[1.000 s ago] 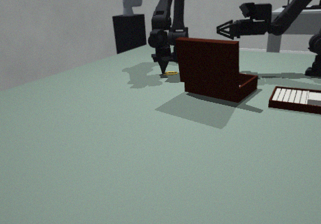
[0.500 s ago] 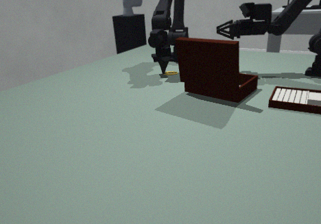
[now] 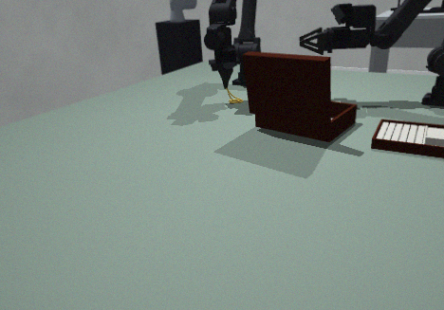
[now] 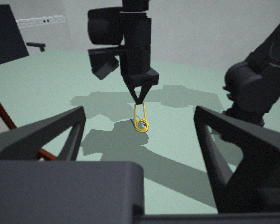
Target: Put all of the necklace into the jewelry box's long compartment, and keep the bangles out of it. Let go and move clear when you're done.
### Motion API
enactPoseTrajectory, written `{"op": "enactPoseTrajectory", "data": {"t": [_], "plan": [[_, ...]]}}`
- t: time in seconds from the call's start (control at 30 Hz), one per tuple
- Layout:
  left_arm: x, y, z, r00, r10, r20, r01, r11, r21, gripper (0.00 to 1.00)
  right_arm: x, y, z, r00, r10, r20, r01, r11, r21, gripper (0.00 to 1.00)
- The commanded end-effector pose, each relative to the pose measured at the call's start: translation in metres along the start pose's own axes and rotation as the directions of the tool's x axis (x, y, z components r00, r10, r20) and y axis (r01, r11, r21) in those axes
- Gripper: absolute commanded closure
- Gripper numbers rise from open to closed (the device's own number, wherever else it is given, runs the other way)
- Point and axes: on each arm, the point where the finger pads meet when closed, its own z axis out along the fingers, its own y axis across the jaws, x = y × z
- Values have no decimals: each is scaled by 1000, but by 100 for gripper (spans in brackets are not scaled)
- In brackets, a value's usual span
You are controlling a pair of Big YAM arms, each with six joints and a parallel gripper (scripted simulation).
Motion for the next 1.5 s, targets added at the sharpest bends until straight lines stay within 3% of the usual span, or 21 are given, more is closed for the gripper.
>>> {"op": "enactPoseTrajectory", "data": {"t": [0.0,0.7,1.07,1.33,1.47], "plan": [[-19,1,5,998,-12,54,12,1000,-3,0,-16,-11,-63,999,-2,48,1,1000,27,100],[-19,1,5,998,-12,54,12,1000,-3,0,-11,-8,-191,999,-2,40,1,1000,22,100],[-19,1,5,998,-12,54,12,1000,-3,0,-10,-8,-221,999,-2,38,1,1000,20,100],[-26,6,8,999,-11,53,12,1000,-15,0,-18,-7,-221,999,2,42,-3,1000,24,100],[-22,13,9,1000,-5,-10,5,1000,-30,0,-34,-1,-223,998,-2,67,-2,998,57,100]]}}
